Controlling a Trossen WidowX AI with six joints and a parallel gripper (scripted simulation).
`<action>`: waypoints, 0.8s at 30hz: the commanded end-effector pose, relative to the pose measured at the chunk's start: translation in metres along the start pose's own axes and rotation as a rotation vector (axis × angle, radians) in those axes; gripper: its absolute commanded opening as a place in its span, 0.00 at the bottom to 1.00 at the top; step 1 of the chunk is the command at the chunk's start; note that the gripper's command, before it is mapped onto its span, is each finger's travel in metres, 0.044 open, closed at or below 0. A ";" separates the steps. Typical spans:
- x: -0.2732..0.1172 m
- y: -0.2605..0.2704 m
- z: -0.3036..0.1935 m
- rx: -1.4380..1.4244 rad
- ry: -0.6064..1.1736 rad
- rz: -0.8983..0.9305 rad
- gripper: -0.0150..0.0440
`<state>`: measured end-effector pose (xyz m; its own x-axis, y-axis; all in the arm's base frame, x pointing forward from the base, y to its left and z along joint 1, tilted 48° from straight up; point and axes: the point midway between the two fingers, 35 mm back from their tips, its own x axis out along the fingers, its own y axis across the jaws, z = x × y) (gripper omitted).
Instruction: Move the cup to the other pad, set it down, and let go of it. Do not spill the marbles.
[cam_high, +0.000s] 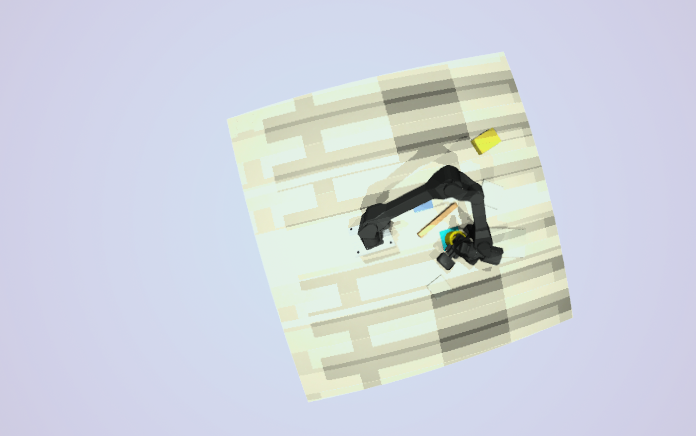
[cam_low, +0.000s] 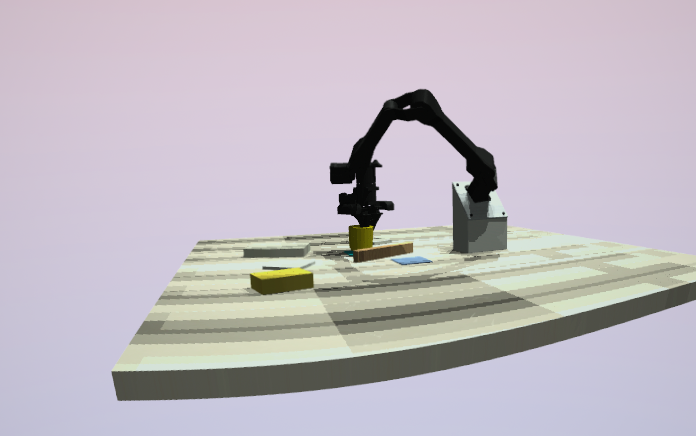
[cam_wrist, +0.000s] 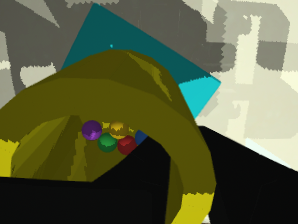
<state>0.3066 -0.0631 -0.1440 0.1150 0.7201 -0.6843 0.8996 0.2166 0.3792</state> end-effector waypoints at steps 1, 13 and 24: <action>0.000 0.000 0.000 -0.001 -0.001 0.000 0.25; 0.000 0.000 0.000 -0.001 -0.001 0.000 0.50; -0.008 0.001 0.001 0.001 -0.001 0.000 0.50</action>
<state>0.3055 -0.0650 -0.1423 0.1141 0.7230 -0.6814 0.9034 0.2098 0.3739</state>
